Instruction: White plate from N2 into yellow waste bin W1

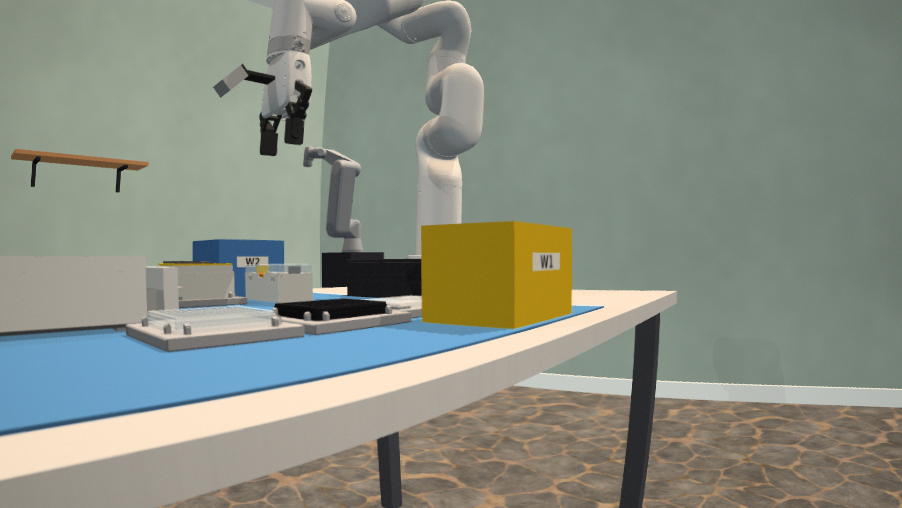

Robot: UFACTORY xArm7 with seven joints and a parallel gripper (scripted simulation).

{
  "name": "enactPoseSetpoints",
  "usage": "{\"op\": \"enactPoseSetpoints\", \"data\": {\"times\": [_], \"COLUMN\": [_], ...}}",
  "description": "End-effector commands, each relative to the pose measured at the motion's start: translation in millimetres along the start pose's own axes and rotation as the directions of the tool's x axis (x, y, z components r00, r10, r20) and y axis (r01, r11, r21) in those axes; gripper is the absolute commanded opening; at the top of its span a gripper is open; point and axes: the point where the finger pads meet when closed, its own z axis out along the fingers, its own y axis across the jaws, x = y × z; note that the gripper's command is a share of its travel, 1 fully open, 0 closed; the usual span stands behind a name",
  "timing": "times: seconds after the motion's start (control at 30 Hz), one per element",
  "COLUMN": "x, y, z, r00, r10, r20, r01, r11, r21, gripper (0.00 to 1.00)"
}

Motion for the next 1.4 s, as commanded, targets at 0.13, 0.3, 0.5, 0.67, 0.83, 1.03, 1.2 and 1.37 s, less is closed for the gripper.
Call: {"op": "enactPoseSetpoints", "data": {"times": [0.13,0.3,0.5,0.67,0.83,1.03,1.2,1.37], "x": [10.2,10.2,14.3,34.4,46.6,70.9,91.2,103.4], "y": [-10.4,-10.4,-7.9,4.7,12.2,27.3,39.8,47.3], "z": [6.0,6.0,7.5,15.1,19.7,28.7,36.3,40.8], "r00": [0.987,0.987,0.983,0.983,0.983,0.983,0.983,0.983], "r10": [-0.163,-0.163,-0.185,-0.185,-0.185,-0.185,-0.185,-0.185], "r20": [0.003,0.003,0.003,0.003,0.003,0.003,0.002,0.002], "r01": [0.163,0.163,0.185,0.185,0.185,0.185,0.185,0.185], "r11": [0.986,0.986,0.983,0.983,0.983,0.983,0.983,0.983], "r21": [-0.014,-0.014,-0.014,-0.014,-0.014,-0.014,-0.014,-0.014], "gripper": [1.00,1.00,1.00,1.00,1.00,1.00,1.00,1.00]}}
